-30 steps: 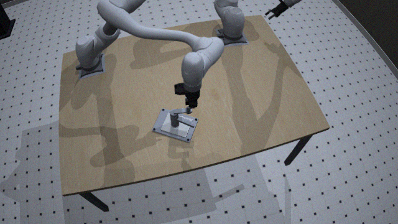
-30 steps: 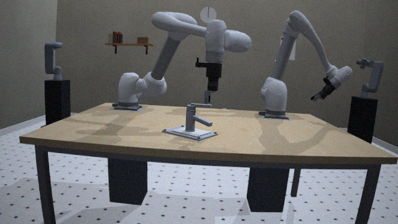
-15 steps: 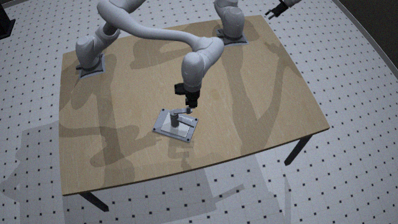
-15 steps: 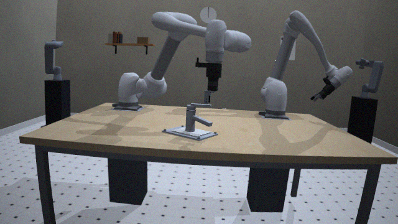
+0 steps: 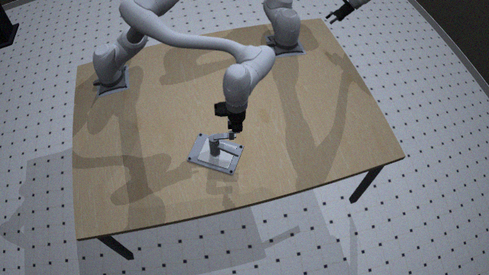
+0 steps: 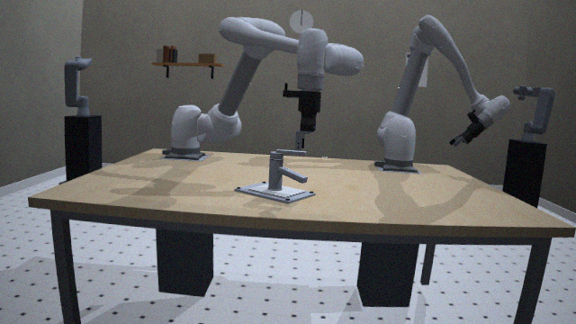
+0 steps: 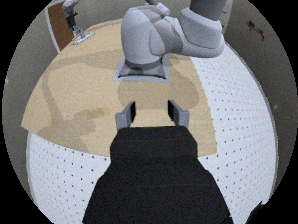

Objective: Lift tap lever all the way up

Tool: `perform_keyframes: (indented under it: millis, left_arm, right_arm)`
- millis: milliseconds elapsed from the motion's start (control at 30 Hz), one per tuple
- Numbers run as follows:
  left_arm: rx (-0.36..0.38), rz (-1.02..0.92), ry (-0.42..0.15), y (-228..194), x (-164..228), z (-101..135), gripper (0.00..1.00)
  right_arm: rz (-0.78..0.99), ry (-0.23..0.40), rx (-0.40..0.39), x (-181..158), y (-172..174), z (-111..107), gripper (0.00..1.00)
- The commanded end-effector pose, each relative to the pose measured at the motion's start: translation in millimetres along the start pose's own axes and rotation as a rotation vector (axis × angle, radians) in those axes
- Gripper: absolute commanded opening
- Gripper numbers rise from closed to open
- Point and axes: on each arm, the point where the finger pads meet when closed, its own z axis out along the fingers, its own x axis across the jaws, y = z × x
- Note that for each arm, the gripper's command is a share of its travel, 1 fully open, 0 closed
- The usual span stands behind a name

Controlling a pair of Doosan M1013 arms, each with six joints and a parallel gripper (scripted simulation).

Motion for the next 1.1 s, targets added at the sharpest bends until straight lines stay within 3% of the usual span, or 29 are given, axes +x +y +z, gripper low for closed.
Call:
perform_keyframes:
  millis: [0,1067]
  left_arm:
    - [-0.001,0.0,0.0,-0.1,0.1,-0.4,1.0]
    - [-0.001,0.0,0.0,-0.1,0.1,-0.4,1.0]
  right_arm:
    - [0.0,-0.001,-0.002,-0.1,0.3,-1.5,1.0]
    - [0.0,-0.001,-0.002,-0.1,0.3,15.5,1.0]
